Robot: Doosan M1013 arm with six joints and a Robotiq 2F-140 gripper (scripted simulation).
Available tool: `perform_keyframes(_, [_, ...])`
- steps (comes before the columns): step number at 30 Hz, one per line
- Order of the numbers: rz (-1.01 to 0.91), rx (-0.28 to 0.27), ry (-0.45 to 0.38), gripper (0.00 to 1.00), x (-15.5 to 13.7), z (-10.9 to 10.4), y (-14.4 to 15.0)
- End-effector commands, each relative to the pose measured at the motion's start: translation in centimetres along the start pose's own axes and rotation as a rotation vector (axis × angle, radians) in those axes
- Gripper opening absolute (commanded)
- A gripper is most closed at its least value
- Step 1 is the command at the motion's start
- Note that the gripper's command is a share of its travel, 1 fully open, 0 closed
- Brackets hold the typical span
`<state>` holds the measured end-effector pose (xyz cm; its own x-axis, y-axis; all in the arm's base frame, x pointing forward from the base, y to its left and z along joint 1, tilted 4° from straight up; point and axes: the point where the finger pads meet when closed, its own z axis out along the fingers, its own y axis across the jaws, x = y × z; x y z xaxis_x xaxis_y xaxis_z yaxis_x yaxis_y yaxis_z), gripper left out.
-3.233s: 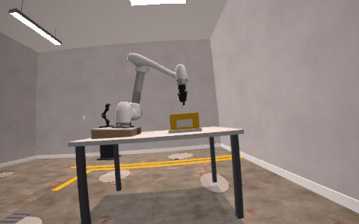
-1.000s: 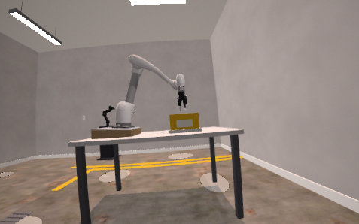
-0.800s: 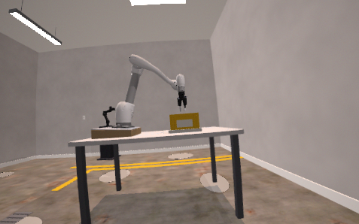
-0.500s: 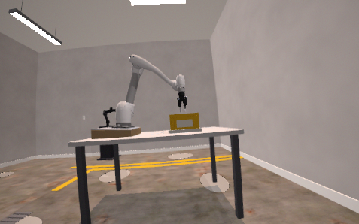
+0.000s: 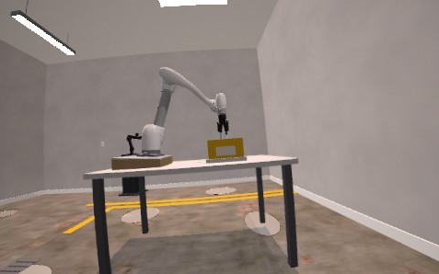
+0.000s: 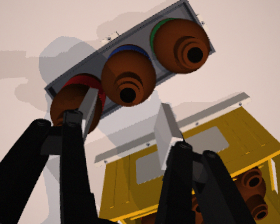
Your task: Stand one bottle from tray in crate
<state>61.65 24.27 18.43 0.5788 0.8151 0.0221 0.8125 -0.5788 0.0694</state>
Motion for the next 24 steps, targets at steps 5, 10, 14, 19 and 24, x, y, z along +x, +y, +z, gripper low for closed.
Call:
perform_keyframes(5, [0.0, 0.0, 0.0, 0.38, 0.0, 1.1, 0.0])
perform_keyframes(10, [0.0, 0.0, 0.0, 0.38, 0.0, 1.3, 0.0])
perform_keyframes(14, [0.0, 0.0, 0.0, 0.38, 0.0, 1.6, 0.0])
perform_keyframes(19, [0.0, 0.0, 0.0, 0.38, 0.0, 1.9, 0.1])
perform_keyframes(24, [0.0, 0.0, 0.0, 0.38, 0.0, 1.9, 0.1])
